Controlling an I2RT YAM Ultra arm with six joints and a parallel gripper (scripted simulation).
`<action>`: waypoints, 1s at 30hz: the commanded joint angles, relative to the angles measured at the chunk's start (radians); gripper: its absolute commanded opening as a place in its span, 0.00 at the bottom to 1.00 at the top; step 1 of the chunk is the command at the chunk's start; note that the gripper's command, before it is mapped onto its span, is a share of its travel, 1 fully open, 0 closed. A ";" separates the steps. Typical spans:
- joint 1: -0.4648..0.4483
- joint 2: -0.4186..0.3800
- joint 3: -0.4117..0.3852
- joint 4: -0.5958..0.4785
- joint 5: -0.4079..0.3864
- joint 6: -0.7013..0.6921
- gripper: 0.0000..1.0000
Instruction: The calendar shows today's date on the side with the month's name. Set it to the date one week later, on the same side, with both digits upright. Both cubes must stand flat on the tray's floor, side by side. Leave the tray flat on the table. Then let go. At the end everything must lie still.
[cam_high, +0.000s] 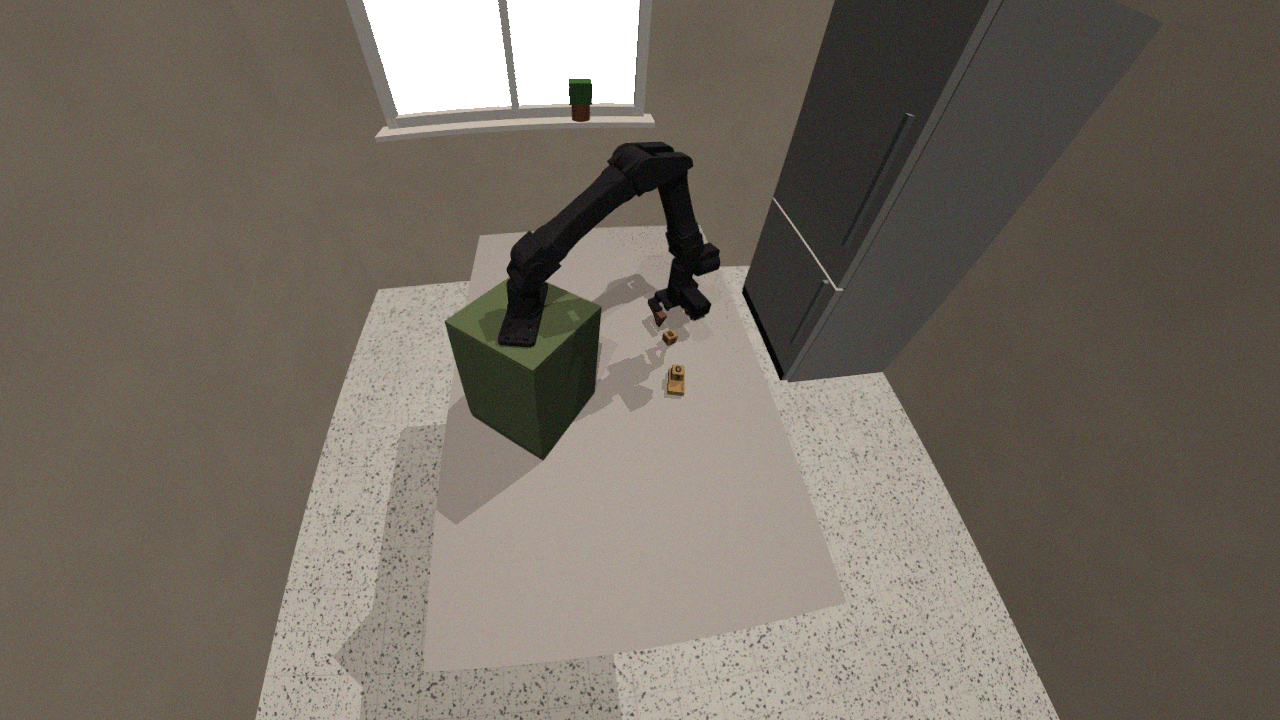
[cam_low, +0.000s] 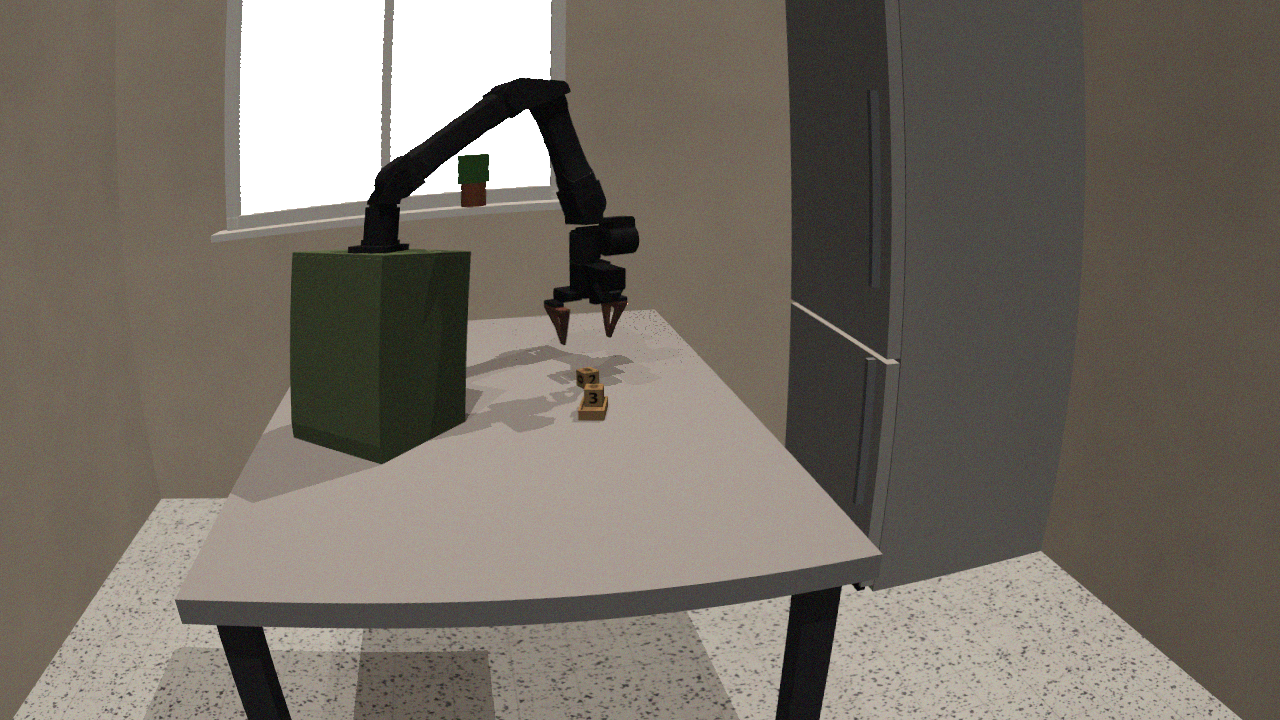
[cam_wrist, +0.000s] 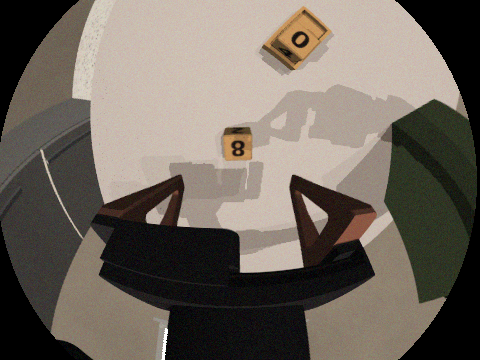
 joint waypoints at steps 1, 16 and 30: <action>-0.001 -0.010 0.001 0.001 0.010 0.001 1.00; -0.009 -0.028 -0.011 -0.006 0.009 -0.047 0.47; -0.009 -0.028 -0.011 -0.006 0.009 -0.047 0.47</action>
